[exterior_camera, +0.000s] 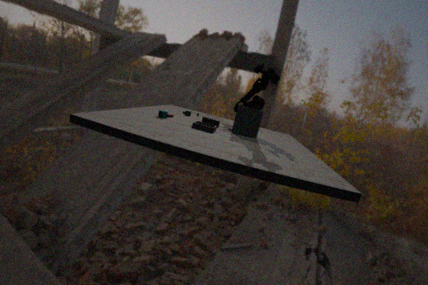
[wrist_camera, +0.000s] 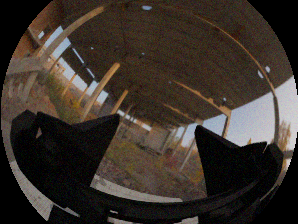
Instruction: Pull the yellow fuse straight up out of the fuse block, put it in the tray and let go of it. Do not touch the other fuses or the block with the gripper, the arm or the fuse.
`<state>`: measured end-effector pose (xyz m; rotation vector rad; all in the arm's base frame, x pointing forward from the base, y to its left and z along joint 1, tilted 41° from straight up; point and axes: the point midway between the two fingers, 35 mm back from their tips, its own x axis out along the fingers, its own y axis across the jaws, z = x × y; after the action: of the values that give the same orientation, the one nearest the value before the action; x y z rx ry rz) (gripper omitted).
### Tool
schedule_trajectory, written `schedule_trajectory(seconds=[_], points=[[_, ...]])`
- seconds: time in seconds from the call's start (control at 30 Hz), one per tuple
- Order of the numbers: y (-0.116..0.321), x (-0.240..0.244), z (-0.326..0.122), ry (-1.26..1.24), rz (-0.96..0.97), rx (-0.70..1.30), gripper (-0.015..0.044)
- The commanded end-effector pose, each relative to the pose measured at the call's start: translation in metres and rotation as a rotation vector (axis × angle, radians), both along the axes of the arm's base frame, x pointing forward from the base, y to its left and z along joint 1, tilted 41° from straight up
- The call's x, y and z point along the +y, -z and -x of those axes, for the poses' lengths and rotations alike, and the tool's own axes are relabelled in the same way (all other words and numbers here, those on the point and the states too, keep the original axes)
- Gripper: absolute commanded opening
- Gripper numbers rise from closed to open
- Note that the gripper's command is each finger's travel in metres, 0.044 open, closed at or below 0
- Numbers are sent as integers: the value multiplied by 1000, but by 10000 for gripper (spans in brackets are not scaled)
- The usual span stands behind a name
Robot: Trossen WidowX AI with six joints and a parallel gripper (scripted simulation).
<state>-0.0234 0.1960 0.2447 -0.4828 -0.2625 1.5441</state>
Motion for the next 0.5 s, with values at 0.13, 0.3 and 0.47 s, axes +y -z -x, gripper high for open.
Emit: schedule_trajectory(seconds=[0.13, 0.3, 0.47], points=[[9, 17, -30, 172, 124, -119, 269], [25, 33, -81, 401, 336, -252, 137], [45, 35, -138, 597, 560, -317, 63]])
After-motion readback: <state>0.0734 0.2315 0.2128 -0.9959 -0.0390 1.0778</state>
